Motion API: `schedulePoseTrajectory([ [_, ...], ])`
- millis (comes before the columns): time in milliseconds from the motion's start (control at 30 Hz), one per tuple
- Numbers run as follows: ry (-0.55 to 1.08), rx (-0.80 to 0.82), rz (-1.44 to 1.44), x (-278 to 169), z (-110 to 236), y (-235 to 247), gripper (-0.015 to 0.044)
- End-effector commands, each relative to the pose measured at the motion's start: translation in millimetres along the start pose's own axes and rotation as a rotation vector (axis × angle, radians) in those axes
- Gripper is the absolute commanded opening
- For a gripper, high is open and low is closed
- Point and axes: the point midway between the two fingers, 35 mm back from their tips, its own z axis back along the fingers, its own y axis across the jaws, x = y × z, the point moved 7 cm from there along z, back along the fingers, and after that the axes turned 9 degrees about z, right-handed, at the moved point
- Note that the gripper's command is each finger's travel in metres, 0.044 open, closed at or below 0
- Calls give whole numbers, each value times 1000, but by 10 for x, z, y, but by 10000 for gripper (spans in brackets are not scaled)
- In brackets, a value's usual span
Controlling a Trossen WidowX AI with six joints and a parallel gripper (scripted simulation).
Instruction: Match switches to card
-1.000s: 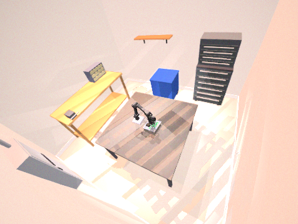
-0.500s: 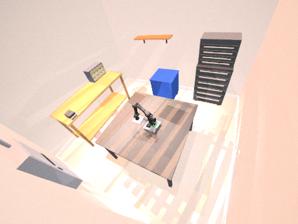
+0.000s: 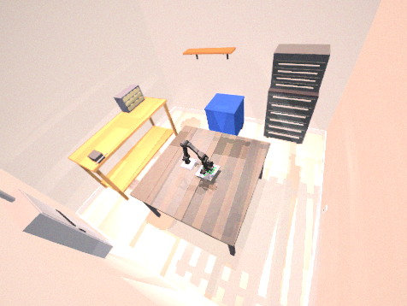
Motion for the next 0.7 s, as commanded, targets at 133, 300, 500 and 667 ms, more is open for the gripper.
schedulePoseTrajectory([
  [133, -1, -1, 2, 2, -6, -1, 0],
  [300, -1, -1, 2, 2, -13, -1, 0],
  [500, -1, -1, 2, 2, -21, -1, 0],
  [667, -1, -1, 2, 3, -28, -1, 0],
])
